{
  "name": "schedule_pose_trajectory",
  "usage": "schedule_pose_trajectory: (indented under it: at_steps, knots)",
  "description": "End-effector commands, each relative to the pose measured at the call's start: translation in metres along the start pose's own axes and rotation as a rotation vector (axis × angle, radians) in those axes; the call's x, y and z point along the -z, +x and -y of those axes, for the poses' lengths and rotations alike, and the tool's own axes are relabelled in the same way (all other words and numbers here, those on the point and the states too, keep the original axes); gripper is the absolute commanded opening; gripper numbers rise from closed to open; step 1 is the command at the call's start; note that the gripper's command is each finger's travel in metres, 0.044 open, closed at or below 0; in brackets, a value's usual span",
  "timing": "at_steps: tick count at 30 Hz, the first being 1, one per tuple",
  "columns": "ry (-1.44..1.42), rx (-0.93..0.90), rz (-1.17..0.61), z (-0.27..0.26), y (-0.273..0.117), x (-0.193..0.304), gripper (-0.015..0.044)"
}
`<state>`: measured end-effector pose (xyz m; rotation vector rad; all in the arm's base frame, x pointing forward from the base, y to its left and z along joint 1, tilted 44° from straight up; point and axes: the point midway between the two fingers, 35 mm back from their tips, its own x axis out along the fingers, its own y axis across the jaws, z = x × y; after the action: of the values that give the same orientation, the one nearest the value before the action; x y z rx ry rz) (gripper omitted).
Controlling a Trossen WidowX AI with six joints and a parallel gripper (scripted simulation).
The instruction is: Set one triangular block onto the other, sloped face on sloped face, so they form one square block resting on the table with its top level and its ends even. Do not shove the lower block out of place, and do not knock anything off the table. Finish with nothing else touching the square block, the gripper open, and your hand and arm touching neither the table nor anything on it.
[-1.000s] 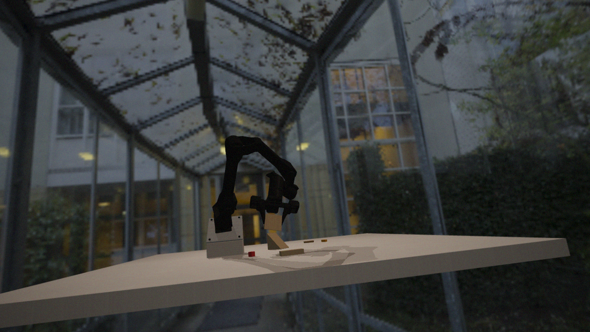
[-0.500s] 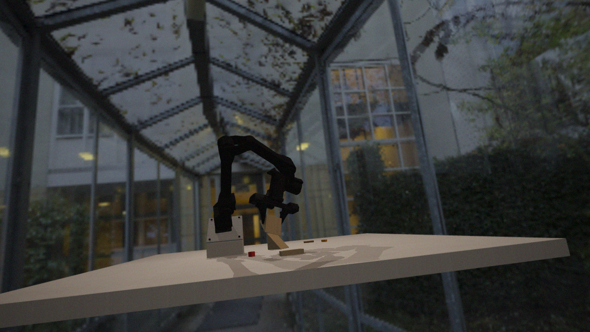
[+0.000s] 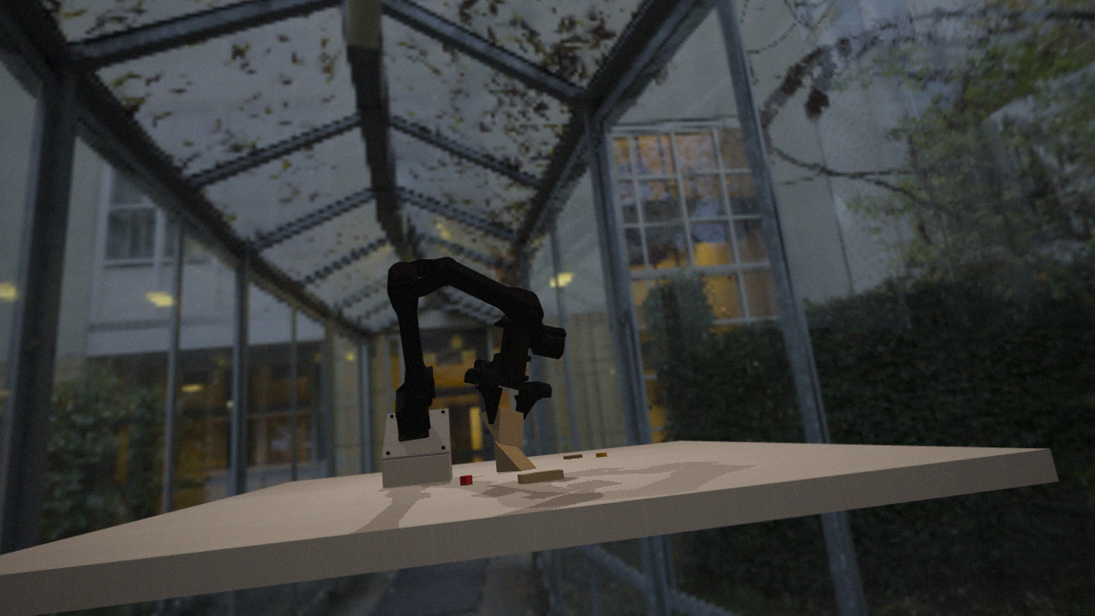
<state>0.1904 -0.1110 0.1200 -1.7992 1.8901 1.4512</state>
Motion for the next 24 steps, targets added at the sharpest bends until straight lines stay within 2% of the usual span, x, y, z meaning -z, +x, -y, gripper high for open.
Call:
schedule_pose_trajectory:
  at_steps: [1,11,24]
  knots:
    - [-0.067,0.052,0.027,0.001,-0.004,0.004,0.0]
    - [-0.262,0.169,0.061,0.001,-0.01,0.011,0.0]
    - [-0.268,0.185,0.068,0.03,-0.025,0.003,0.0]
